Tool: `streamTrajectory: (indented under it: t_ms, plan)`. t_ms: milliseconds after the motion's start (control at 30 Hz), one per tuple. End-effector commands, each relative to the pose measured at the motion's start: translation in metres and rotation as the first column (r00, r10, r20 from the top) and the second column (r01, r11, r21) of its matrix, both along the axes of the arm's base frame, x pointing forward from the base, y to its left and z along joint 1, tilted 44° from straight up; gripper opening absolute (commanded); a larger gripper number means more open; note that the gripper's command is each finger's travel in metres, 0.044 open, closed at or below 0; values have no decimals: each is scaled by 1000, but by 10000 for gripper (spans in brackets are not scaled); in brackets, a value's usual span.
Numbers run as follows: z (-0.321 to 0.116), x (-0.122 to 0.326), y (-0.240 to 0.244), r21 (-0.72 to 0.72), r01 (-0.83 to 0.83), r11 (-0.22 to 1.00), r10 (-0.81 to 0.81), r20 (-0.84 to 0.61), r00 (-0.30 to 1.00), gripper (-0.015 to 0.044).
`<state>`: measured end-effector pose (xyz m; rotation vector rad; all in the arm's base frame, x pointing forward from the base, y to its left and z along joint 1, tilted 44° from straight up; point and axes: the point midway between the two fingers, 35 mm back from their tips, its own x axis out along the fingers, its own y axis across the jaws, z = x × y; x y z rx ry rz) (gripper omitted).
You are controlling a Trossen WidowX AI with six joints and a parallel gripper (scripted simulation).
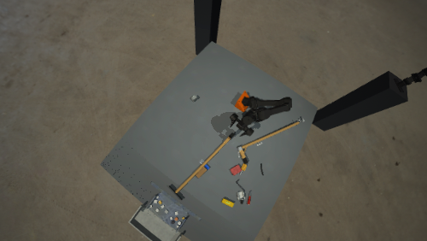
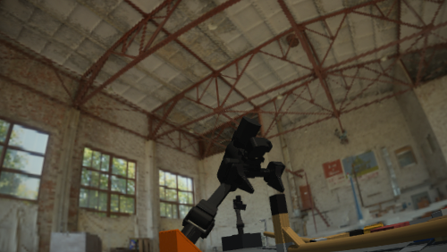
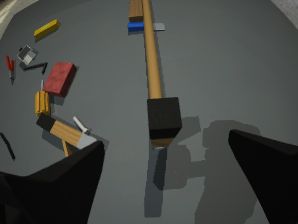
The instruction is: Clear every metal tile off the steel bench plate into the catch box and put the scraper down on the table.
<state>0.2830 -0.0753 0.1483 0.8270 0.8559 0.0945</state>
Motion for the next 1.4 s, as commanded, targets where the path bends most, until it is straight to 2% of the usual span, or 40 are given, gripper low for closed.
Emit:
streamTrajectory:
  t_ms: [0,1367]
  plan:
    - [-6,0,6,-3,4,1000,-4,0,1000,440]
    - [-44,41,28,-5,3,1000,-3,1,1000,440]
